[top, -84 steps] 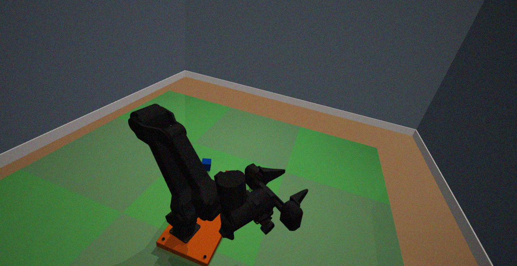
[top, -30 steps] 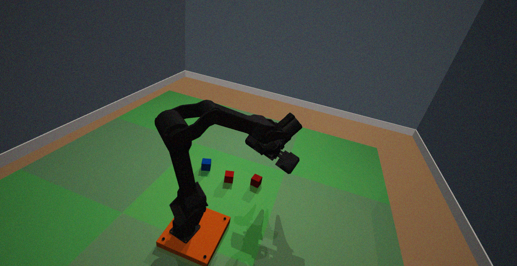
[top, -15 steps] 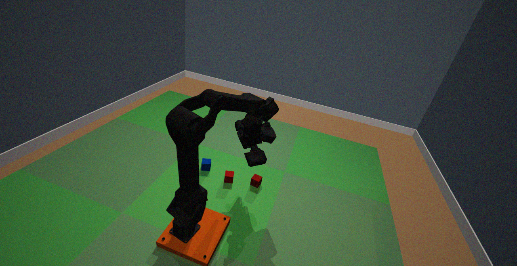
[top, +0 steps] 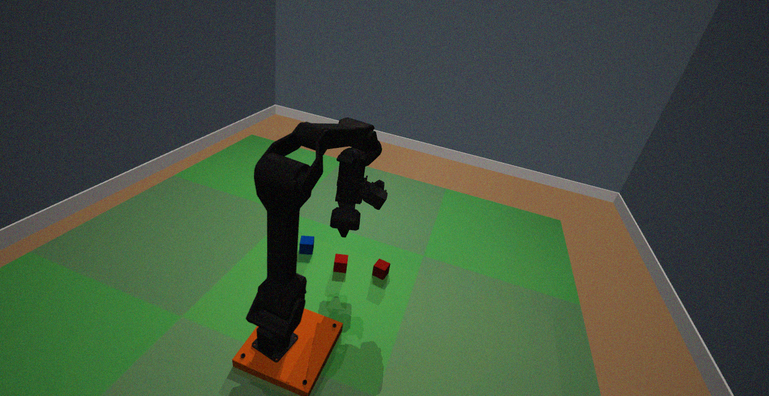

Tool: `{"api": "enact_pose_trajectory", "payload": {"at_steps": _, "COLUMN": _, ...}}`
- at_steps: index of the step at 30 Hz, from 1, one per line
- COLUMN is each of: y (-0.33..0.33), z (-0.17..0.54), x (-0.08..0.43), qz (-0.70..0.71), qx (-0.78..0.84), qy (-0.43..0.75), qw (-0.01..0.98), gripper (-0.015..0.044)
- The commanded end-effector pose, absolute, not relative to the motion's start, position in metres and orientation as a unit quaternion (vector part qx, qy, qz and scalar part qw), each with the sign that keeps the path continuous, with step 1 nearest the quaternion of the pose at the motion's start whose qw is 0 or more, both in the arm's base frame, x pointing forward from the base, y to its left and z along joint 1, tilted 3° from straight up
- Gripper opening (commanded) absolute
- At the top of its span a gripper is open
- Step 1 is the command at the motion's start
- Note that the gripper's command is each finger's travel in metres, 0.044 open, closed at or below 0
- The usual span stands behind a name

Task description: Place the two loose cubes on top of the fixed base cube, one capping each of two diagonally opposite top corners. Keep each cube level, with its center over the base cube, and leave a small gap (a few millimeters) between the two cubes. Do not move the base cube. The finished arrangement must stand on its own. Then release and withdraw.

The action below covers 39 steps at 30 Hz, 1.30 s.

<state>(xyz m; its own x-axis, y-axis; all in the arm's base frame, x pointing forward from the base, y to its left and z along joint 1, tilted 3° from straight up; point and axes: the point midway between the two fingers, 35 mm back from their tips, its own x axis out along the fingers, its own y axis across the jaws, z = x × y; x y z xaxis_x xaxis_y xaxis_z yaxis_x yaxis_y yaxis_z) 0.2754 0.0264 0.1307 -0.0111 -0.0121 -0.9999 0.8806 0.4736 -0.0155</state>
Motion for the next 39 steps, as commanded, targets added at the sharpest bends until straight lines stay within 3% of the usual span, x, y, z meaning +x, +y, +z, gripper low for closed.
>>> {"api": "enact_pose_trajectory", "payload": {"at_steps": 1, "y": 0.026, "z": 0.126, "x": 0.275, "qz": -0.376, "qx": 0.357, "qy": 0.607, "qw": 0.602, "gripper": 0.0265}}
{"api": "enact_pose_trajectory", "payload": {"at_steps": 9, "y": 0.025, "z": 0.07, "x": 0.274, "qz": -0.377, "qx": 0.357, "qy": 0.607, "qw": 0.602, "gripper": 0.0265}}
{"api": "enact_pose_trajectory", "payload": {"at_steps": 39, "y": 0.024, "z": 0.024, "x": 0.273, "qz": -0.377, "qx": 0.357, "qy": 0.607, "qw": 0.602, "gripper": 0.0265}}
